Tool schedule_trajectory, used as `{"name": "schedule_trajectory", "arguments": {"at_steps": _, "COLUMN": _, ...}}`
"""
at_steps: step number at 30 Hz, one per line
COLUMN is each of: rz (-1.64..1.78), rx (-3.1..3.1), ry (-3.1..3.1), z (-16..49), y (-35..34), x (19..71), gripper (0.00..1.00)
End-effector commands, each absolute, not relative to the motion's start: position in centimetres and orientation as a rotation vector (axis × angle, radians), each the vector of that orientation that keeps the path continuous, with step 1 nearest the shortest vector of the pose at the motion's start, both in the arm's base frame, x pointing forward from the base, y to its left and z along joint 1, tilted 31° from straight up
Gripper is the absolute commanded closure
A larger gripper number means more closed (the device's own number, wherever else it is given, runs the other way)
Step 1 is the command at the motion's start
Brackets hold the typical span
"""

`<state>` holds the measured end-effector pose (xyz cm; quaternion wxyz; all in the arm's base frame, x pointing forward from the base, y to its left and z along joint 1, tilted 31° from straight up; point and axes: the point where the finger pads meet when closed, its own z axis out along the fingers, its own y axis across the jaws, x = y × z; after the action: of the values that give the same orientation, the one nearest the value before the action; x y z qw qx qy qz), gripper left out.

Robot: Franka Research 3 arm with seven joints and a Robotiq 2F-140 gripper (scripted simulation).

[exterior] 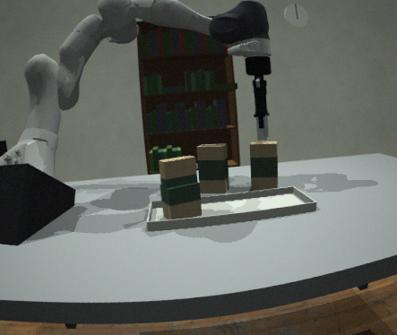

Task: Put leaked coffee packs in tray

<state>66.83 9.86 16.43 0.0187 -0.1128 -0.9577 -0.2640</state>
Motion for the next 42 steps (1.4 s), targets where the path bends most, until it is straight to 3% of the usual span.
{"name": "schedule_trajectory", "arguments": {"at_steps": 1, "rz": -0.823, "rx": -0.356, "ry": -2.972, "z": 16.4, "y": 10.1, "x": 66.9, "gripper": 0.45}}
{"name": "schedule_trajectory", "arguments": {"at_steps": 42, "rz": -0.823, "rx": -0.356, "ry": -2.972, "z": 11.0, "y": 13.3, "x": 67.1, "gripper": 0.45}}
